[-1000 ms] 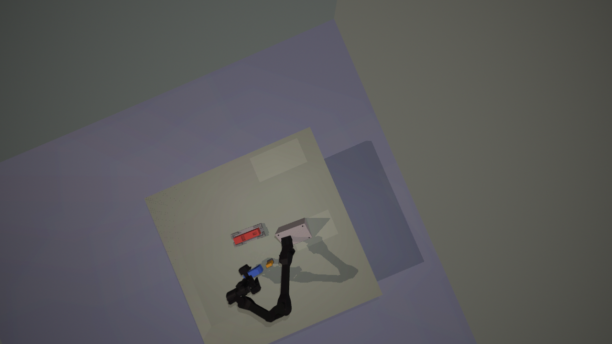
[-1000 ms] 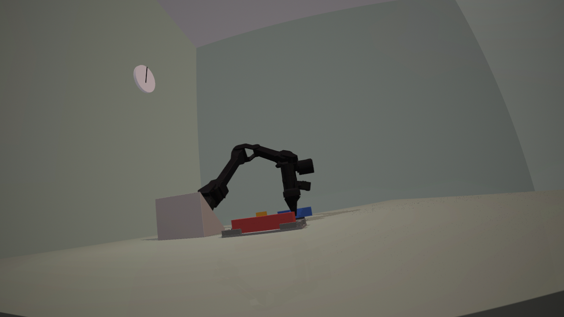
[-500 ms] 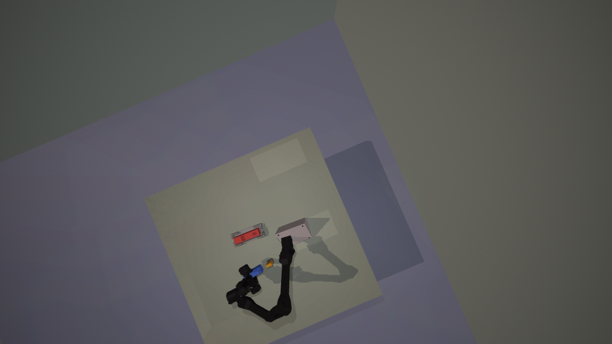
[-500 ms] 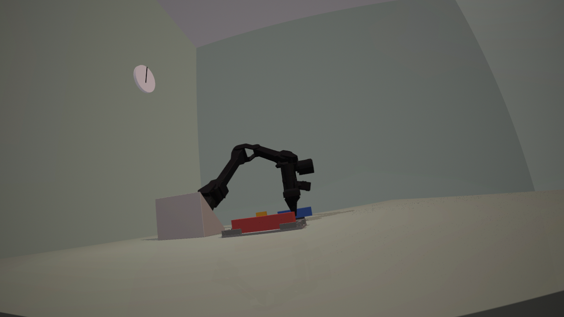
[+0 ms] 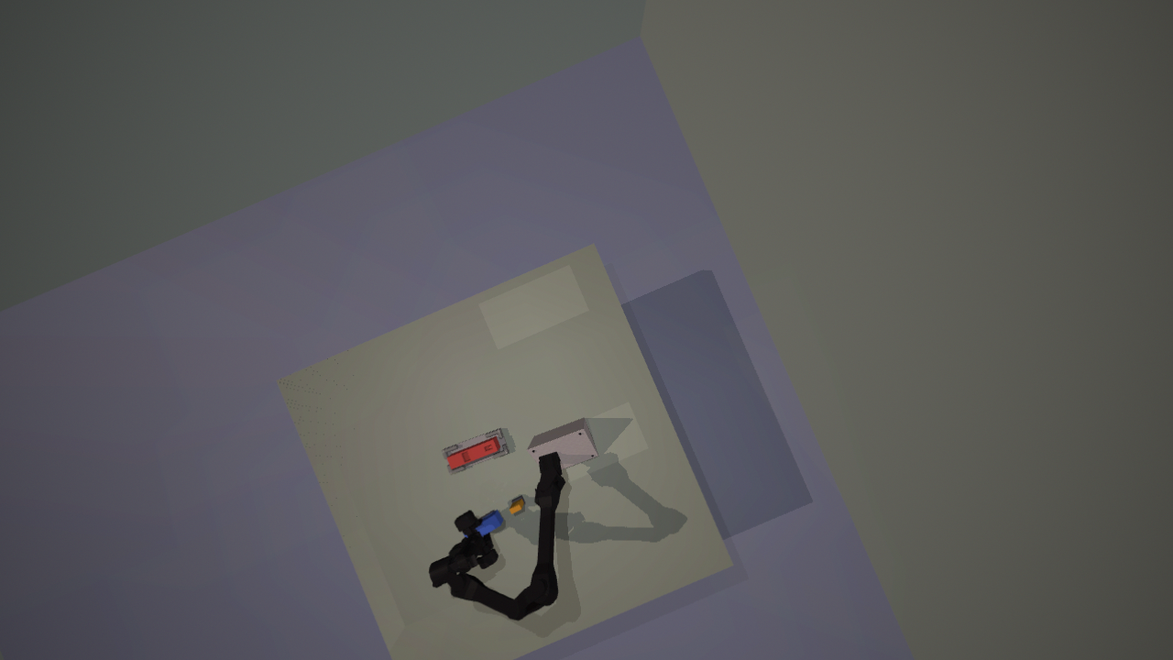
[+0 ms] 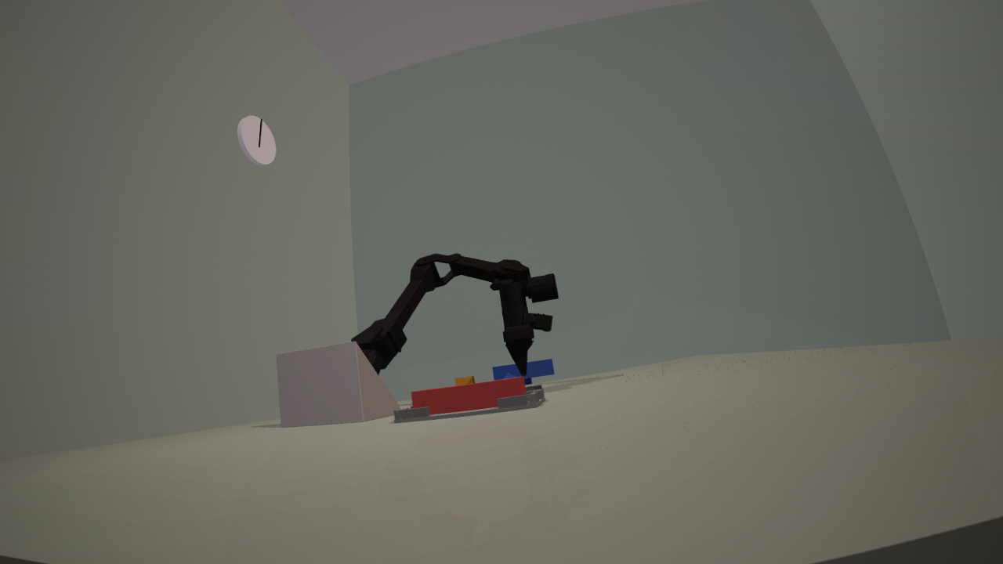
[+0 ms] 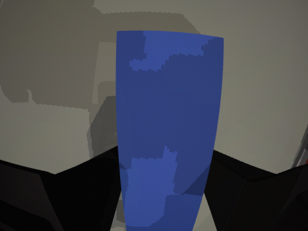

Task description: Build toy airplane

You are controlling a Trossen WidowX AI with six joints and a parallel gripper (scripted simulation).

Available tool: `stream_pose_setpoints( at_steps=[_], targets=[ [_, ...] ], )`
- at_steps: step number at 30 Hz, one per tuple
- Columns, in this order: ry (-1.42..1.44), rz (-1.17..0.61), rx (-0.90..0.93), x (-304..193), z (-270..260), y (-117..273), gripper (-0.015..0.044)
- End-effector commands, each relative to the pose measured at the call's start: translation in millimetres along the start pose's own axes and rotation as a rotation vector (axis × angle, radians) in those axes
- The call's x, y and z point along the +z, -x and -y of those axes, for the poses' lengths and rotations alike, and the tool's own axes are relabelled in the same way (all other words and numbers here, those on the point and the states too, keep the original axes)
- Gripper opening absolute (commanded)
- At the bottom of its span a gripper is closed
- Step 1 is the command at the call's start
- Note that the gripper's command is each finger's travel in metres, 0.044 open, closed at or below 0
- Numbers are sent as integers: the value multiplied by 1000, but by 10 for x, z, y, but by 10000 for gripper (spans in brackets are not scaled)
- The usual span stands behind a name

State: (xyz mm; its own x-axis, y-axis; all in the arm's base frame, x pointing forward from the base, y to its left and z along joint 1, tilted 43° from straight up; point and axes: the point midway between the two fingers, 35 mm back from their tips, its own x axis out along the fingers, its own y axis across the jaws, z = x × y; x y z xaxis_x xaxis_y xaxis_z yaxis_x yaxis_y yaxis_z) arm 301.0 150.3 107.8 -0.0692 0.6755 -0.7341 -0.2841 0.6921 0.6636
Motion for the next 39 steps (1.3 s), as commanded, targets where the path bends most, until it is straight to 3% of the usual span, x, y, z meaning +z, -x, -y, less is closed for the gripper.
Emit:
stream_pose_setpoints(
  at_steps=[1,30,39],
  targets=[
    [4,8,-8,32,20,136,0],
    [-12,8,-4,-21,19,1037,0],
    [80,9,-9,-10,196,1034,0]
  ],
)
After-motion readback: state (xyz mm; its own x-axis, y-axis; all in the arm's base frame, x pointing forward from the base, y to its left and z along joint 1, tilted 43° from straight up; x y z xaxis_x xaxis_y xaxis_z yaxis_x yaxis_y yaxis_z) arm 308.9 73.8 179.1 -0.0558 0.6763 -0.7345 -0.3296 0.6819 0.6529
